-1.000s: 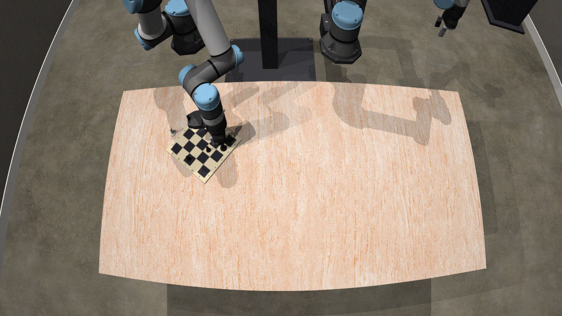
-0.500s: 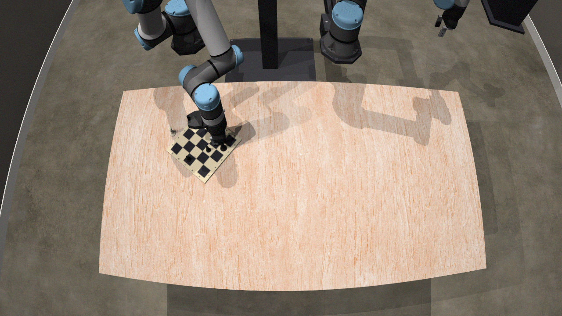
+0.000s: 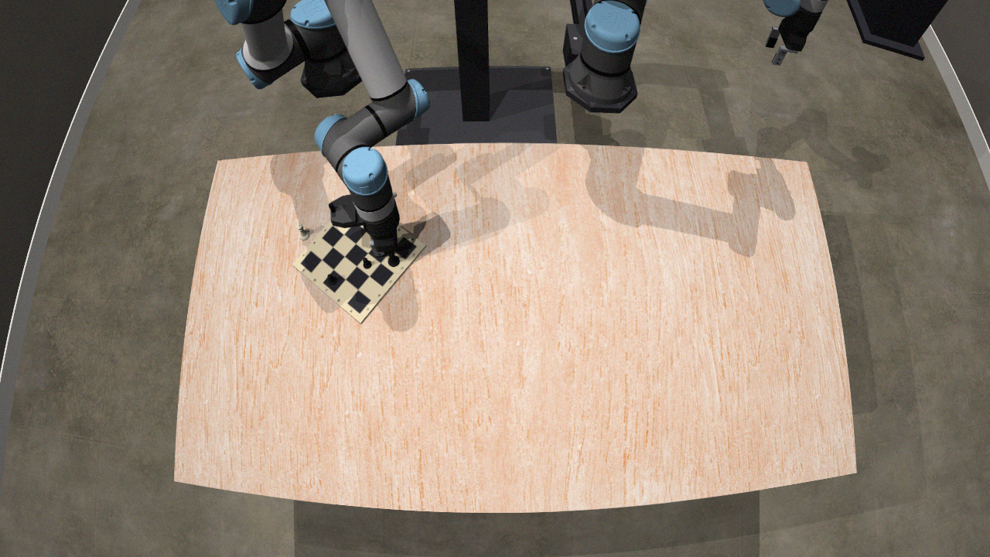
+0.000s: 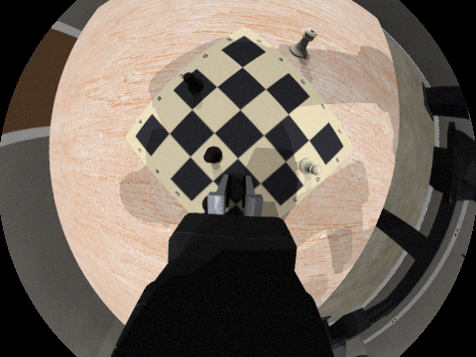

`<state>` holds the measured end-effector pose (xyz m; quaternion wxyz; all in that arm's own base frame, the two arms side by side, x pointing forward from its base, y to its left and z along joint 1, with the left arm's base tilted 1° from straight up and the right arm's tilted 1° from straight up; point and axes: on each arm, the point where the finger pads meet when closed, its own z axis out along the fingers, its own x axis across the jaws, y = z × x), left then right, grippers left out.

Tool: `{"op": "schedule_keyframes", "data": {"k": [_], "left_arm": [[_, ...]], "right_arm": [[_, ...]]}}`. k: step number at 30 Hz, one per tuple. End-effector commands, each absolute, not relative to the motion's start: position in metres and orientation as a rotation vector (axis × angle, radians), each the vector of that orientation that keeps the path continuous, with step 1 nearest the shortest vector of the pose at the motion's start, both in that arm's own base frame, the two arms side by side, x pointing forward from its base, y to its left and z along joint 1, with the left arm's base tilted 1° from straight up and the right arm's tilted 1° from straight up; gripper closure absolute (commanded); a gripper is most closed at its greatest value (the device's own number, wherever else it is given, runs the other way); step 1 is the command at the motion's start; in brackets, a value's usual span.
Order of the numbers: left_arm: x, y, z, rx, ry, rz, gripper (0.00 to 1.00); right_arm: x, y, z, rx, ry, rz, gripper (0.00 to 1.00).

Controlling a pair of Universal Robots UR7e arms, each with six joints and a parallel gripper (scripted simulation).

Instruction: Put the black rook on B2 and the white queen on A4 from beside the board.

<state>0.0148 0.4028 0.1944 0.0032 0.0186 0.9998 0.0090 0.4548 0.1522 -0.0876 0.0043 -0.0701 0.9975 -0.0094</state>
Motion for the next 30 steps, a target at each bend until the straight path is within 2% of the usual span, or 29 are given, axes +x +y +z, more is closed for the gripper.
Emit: {"op": "schedule_keyframes", "data": {"k": [1, 8, 9, 11, 12, 14, 15, 19, 20, 22, 23, 30], "left_arm": [[0.0149, 0.4032, 0.1949, 0.058, 3.134, 0.030, 0.00], [0.0149, 0.4032, 0.1949, 0.058, 3.134, 0.030, 0.00], [0.0149, 0.4032, 0.1949, 0.058, 3.134, 0.030, 0.00], [0.0149, 0.4032, 0.1949, 0.058, 3.134, 0.030, 0.00], [0.0149, 0.4032, 0.1949, 0.058, 3.134, 0.030, 0.00], [0.0149, 0.4032, 0.1949, 0.058, 3.134, 0.030, 0.00], [0.0149, 0.4032, 0.1949, 0.058, 3.134, 0.030, 0.00], [0.0149, 0.4032, 0.1949, 0.058, 3.134, 0.030, 0.00], [0.0149, 0.4032, 0.1949, 0.058, 3.134, 0.030, 0.00], [0.0149, 0.4032, 0.1949, 0.058, 3.134, 0.030, 0.00], [0.0149, 0.4032, 0.1949, 0.058, 3.134, 0.030, 0.00], [0.0149, 0.4032, 0.1949, 0.058, 3.134, 0.030, 0.00]], "right_arm": [[0.4553, 0.1525, -0.0871, -0.220, 3.124, -0.028, 1.00], [0.4553, 0.1525, -0.0871, -0.220, 3.124, -0.028, 1.00], [0.4553, 0.1525, -0.0871, -0.220, 3.124, -0.028, 0.85], [0.4553, 0.1525, -0.0871, -0.220, 3.124, -0.028, 0.85], [0.4553, 0.1525, -0.0871, -0.220, 3.124, -0.028, 0.71], [0.4553, 0.1525, -0.0871, -0.220, 3.124, -0.028, 0.71], [0.4553, 0.1525, -0.0871, -0.220, 3.124, -0.028, 0.56], [0.4553, 0.1525, -0.0871, -0.220, 3.124, -0.028, 0.56], [0.4553, 0.1525, -0.0871, -0.220, 3.124, -0.028, 0.42], [0.4553, 0.1525, -0.0871, -0.220, 3.124, -0.028, 0.42], [0.4553, 0.1525, -0.0871, -0.220, 3.124, -0.028, 0.27], [0.4553, 0.1525, -0.0871, -0.220, 3.124, -0.028, 0.27]]}}
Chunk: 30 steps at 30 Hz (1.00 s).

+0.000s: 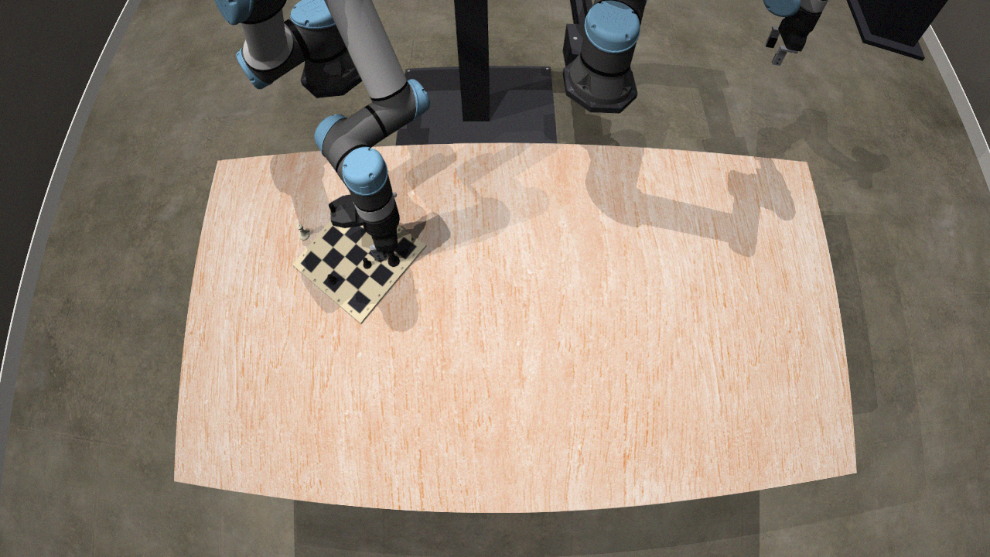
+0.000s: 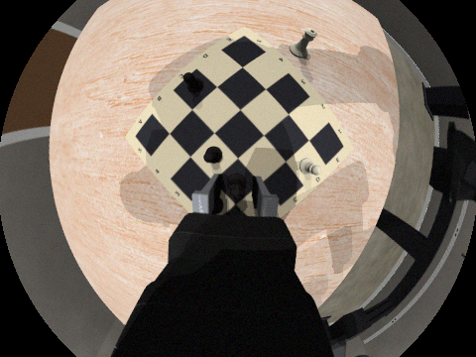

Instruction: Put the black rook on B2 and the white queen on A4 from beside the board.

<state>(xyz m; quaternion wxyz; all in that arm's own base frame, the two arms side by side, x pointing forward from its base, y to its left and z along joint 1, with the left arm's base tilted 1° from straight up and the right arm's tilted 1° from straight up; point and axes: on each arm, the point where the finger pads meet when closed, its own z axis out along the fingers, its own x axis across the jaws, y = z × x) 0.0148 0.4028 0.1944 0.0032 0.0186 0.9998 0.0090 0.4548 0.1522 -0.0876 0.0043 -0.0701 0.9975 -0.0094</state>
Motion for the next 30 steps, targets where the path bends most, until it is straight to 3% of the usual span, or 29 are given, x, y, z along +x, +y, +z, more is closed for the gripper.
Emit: {"op": "schedule_keyframes", "data": {"k": [1, 30], "left_arm": [[0.015, 0.403, 0.195, 0.058, 3.134, 0.030, 0.00], [0.015, 0.403, 0.195, 0.058, 3.134, 0.030, 0.00]], "right_arm": [[0.455, 0.152, -0.087, -0.220, 3.124, -0.028, 0.27], [0.454, 0.154, -0.001, -0.220, 3.124, -0.028, 0.27]]}}
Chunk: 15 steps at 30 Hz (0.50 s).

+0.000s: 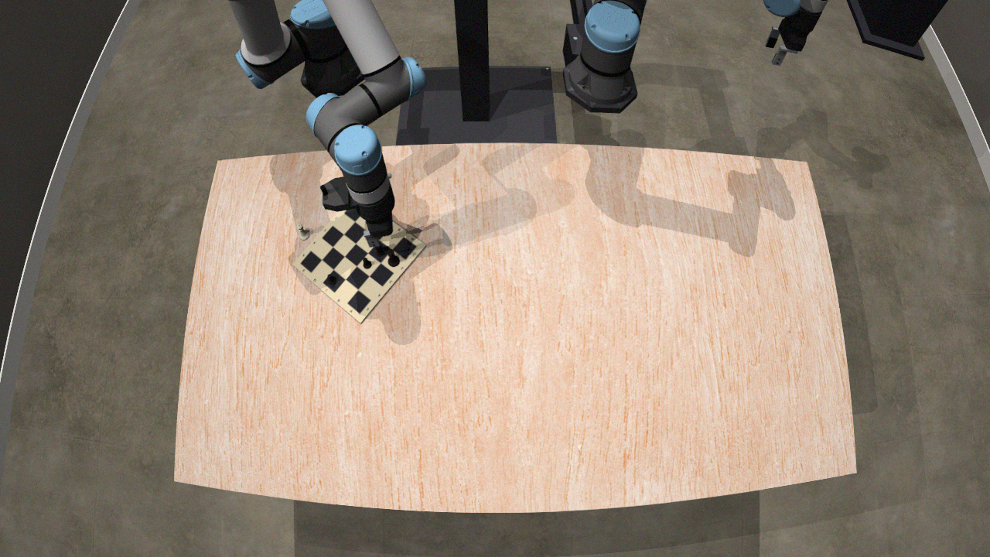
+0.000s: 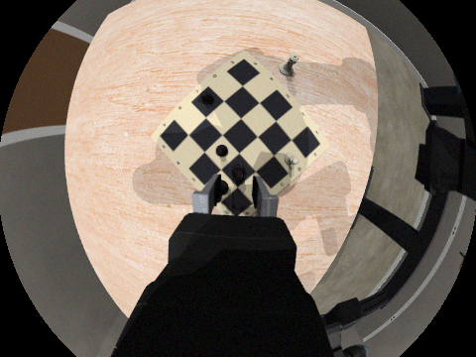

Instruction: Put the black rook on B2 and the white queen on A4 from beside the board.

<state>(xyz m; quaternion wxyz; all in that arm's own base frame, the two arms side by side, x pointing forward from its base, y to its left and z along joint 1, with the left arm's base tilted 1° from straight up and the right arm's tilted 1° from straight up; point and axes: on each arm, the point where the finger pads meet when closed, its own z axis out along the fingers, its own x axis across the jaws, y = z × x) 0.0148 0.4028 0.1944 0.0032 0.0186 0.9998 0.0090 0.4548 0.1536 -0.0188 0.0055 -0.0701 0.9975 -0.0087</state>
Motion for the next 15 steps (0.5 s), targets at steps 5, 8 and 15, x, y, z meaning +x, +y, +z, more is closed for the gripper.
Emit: {"op": "schedule_keyframes", "data": {"k": [5, 8, 15], "left_arm": [[0.0149, 0.4032, 0.1949, 0.058, 3.134, 0.030, 0.00], [0.0149, 0.4032, 0.1949, 0.058, 3.134, 0.030, 0.00], [0.0149, 0.4032, 0.1949, 0.058, 3.134, 0.030, 0.00]], "right_arm": [[0.4544, 0.1541, 0.0029, -0.220, 3.124, -0.028, 0.27], [0.4544, 0.1541, 0.0029, -0.220, 3.124, -0.028, 0.00], [0.4544, 0.1541, 0.0029, -0.220, 3.124, -0.028, 0.00]]}}
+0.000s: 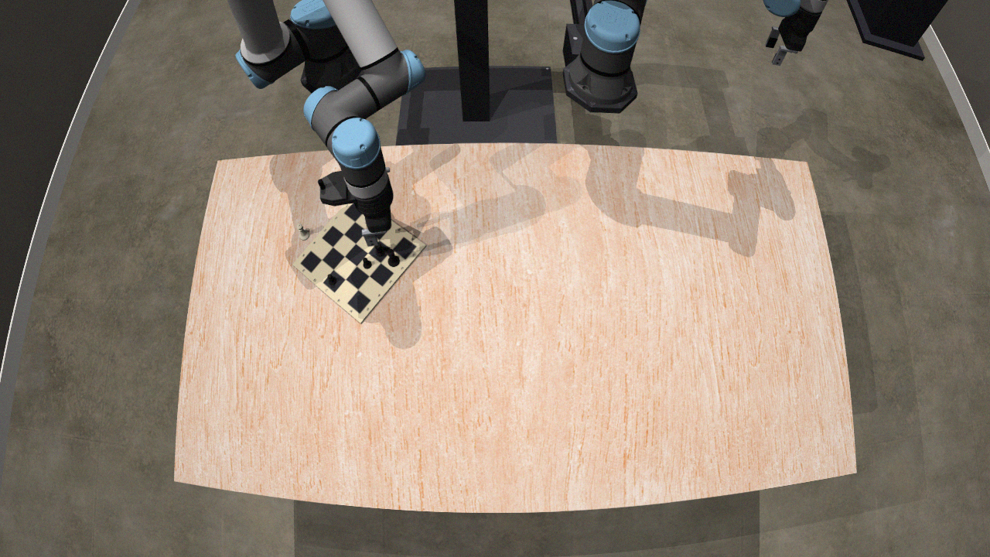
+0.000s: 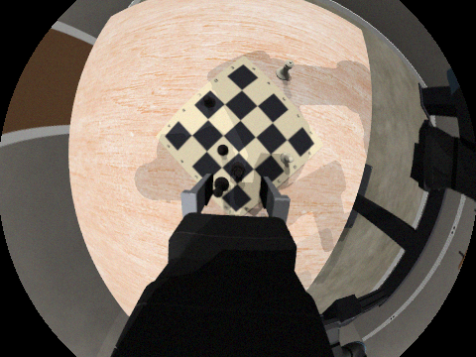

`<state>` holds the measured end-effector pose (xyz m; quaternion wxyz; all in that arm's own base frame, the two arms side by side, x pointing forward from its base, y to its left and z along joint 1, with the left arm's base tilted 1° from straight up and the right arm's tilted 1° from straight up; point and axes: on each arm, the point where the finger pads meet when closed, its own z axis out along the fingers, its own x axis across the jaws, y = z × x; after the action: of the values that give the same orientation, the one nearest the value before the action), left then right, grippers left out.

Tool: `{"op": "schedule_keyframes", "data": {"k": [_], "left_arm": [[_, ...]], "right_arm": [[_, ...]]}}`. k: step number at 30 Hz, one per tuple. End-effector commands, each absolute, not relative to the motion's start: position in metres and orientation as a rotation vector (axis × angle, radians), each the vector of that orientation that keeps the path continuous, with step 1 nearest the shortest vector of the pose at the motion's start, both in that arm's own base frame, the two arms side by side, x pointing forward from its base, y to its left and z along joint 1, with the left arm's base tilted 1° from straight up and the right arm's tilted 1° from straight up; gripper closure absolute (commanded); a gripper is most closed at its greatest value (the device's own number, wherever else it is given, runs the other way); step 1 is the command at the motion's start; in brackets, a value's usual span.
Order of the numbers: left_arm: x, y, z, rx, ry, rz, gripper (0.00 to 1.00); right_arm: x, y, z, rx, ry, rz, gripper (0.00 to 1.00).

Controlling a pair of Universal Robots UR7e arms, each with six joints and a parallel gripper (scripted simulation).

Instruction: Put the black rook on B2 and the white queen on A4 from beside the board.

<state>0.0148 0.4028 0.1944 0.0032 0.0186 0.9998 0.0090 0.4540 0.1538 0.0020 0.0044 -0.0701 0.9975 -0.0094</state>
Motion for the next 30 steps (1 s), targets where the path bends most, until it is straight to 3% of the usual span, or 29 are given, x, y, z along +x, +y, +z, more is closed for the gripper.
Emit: {"op": "schedule_keyframes", "data": {"k": [1, 30], "left_arm": [[0.015, 0.403, 0.195, 0.058, 3.134, 0.030, 0.00], [0.015, 0.403, 0.195, 0.058, 3.134, 0.030, 0.00]], "right_arm": [[0.454, 0.154, 0.003, -0.220, 3.124, -0.028, 0.00], [0.453, 0.135, 0.004, 0.046, 3.130, -0.027, 0.00]]}}
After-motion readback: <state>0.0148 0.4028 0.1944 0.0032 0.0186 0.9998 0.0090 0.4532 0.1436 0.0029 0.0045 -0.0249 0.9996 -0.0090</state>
